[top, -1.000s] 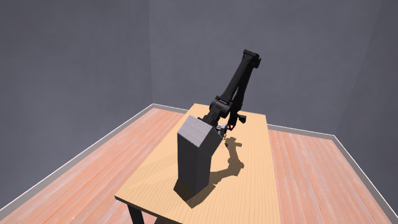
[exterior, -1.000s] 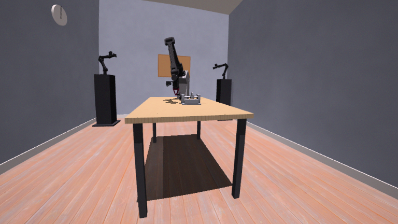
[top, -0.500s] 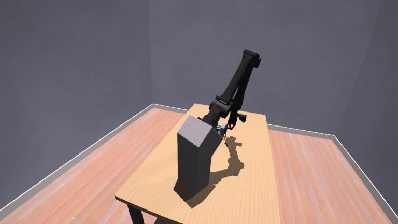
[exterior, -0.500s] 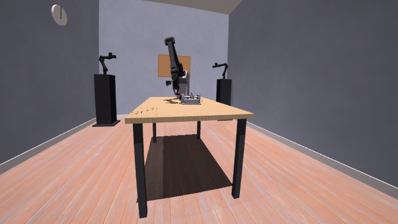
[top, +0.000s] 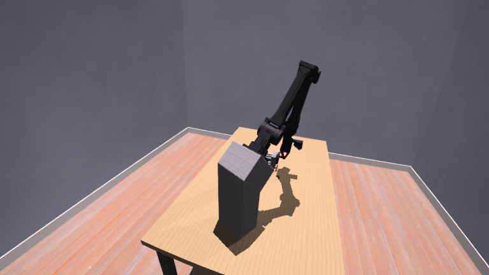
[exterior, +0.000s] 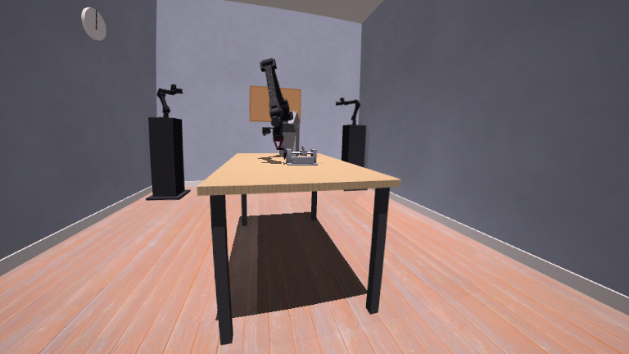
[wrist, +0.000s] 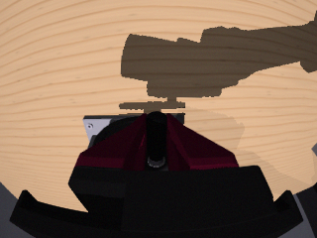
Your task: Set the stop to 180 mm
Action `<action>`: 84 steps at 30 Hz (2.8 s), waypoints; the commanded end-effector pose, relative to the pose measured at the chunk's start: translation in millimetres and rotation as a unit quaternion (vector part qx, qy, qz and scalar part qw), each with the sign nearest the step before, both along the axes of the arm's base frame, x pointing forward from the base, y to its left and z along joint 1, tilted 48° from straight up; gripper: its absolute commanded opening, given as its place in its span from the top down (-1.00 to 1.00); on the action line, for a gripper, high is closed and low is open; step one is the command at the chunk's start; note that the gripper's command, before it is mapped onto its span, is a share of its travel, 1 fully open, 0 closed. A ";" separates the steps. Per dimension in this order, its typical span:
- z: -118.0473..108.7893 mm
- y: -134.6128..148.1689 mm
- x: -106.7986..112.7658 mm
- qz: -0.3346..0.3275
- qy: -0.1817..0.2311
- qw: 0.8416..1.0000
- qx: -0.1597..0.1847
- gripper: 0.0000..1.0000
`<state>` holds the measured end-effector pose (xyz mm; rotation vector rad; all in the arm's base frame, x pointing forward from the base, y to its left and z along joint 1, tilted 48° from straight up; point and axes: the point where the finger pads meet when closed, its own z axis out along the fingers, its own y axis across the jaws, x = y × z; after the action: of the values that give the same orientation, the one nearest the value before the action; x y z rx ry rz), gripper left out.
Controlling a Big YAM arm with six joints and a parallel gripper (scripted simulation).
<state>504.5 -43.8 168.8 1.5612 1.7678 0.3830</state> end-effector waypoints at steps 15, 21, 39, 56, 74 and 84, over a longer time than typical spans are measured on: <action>55.0 15.8 7.4 0.007 -0.040 0.999 0.003 0.87; 57.3 16.6 8.4 0.009 -0.041 0.999 0.002 0.87; 63.5 18.5 15.2 0.009 -0.042 0.999 0.002 0.87; 77.4 22.3 25.2 0.009 -0.048 0.999 0.002 0.87; 60.1 23.9 44.9 0.012 -0.032 0.999 0.002 0.87; 56.1 22.9 65.1 0.016 -0.031 0.999 -0.002 0.87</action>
<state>546.2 -34.9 196.2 1.5668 1.7725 0.3689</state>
